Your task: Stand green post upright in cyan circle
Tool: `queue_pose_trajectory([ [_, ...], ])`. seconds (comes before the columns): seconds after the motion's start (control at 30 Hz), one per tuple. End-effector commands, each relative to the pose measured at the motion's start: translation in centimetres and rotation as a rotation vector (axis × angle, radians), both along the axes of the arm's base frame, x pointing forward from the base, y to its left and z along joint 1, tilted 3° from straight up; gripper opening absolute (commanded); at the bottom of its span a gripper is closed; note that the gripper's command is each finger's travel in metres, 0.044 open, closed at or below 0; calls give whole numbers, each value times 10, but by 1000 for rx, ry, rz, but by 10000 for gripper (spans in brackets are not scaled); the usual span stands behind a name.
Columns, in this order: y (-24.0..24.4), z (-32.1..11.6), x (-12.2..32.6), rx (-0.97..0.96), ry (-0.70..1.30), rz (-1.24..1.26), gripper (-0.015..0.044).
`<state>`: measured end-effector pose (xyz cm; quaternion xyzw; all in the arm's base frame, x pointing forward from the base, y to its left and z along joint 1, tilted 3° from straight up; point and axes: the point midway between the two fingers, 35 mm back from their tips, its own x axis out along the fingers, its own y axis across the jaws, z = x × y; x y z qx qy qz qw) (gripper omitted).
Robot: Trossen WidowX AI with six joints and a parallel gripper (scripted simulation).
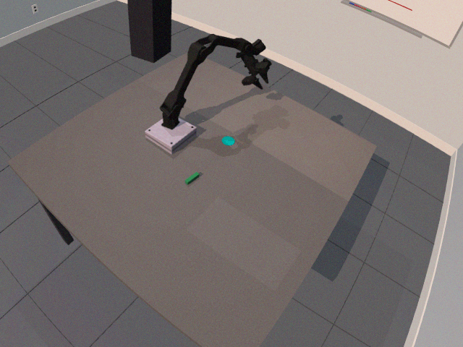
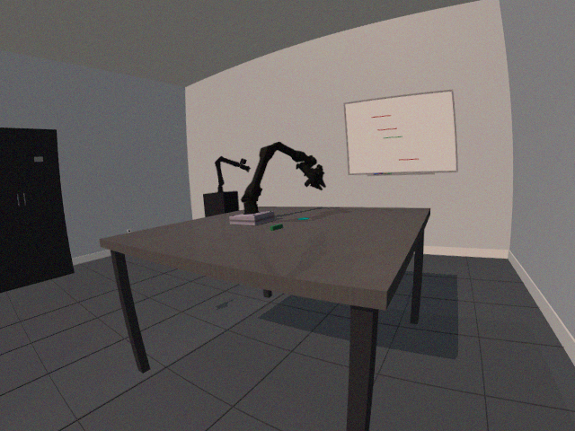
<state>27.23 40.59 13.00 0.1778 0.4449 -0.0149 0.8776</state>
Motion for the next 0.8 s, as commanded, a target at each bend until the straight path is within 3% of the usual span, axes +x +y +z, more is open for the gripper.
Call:
queue_pose_trajectory([
  [0.0,-32,0,28,-104,14,55,233],
  [0.37,-123,-3,88,-353,86,207,233],
  [0.77,-228,-9,122,-562,219,410,233],
])
